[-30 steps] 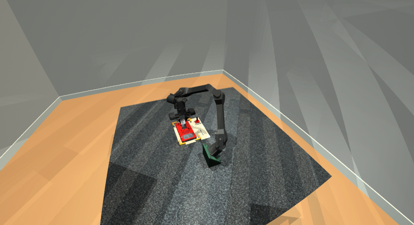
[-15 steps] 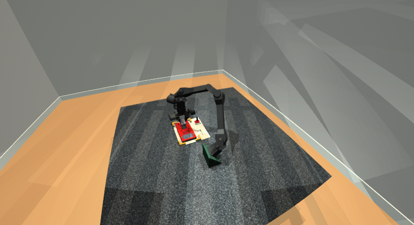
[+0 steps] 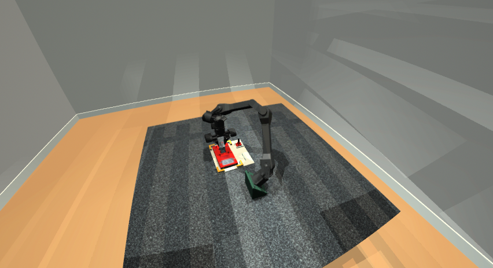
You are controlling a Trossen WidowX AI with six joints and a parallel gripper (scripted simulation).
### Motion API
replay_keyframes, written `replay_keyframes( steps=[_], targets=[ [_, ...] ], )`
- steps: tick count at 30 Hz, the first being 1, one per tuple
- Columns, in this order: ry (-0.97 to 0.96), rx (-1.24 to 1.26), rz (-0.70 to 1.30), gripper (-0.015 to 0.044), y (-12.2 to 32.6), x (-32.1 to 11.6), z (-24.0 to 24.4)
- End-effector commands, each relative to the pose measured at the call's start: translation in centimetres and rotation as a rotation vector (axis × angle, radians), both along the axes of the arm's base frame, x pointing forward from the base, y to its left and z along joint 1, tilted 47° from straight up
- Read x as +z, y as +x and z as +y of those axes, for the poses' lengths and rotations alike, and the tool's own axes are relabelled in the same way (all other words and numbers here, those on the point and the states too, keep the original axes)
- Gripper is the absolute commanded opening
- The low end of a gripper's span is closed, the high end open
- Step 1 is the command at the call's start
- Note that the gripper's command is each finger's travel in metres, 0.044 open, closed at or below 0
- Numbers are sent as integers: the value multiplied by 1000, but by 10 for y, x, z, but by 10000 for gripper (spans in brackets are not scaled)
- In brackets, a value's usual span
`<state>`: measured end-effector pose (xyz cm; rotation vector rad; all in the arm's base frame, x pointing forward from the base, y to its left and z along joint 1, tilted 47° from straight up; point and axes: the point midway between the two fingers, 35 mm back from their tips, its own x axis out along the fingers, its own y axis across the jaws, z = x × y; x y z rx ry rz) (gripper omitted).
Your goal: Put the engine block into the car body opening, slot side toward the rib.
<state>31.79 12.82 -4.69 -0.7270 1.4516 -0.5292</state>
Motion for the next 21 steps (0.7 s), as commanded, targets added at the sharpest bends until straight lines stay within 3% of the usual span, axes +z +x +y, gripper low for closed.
replay_keyframes(
  steps=[1, 21],
  targets=[
    [5, -35, -33, 159, 0, -1, 0],
    [1, 12, 15, 159, 0, -5, -4]
  ],
)
